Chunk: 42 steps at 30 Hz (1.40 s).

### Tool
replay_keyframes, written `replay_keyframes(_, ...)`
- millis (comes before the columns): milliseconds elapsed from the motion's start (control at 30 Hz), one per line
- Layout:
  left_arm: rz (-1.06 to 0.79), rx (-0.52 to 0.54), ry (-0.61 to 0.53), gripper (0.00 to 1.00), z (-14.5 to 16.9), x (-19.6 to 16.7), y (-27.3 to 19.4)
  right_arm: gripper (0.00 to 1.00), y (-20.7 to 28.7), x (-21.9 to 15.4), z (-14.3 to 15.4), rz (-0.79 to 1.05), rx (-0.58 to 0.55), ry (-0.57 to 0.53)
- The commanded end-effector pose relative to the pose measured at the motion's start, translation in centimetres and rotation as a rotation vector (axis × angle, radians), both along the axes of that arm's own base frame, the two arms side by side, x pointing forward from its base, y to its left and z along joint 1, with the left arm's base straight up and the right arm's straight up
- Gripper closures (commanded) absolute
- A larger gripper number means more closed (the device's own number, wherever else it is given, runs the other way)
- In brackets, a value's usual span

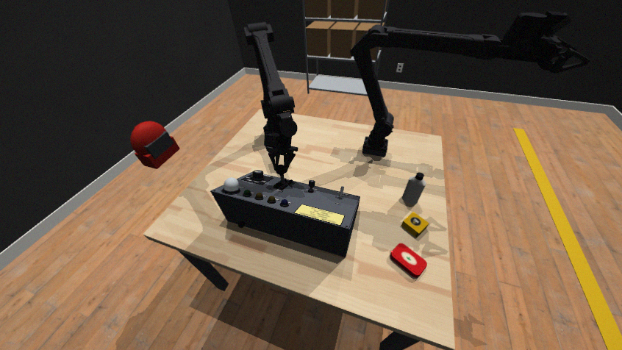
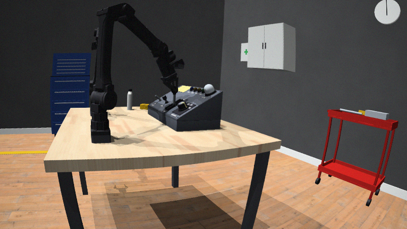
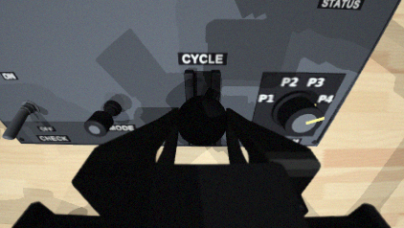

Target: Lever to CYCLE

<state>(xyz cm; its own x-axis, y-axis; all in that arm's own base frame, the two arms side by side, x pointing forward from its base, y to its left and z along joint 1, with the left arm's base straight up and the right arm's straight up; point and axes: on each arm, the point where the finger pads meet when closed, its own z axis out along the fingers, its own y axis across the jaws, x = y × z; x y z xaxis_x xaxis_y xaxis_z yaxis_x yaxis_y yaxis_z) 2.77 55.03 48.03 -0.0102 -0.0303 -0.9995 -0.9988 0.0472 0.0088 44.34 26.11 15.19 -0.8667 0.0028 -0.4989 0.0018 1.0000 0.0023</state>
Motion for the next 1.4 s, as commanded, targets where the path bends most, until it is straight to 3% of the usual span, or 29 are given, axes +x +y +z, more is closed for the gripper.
replay_keyframes(0, 0.009, 0.030, -0.010, 0.00, 2.03, -0.66, -0.58, 1.00, 0.10, 0.20, 0.33, 0.000, 0.007, -0.012)
replay_keyframes(967, 0.009, 0.030, -0.010, 0.00, 2.03, -0.66, -0.58, 1.00, 0.27, 0.76, -0.08, 0.003, 0.004, -0.006)
replay_keyframes(1000, 0.009, 0.030, -0.010, 0.00, 2.03, -0.66, -0.58, 0.30, 0.27, 0.76, -0.08, 0.003, 0.004, -0.006)
replay_keyframes(1367, 0.009, 0.030, -0.010, 0.00, 2.03, -0.66, -0.58, 0.30, 0.24, 0.75, 0.38, 0.002, 0.009, -0.014)
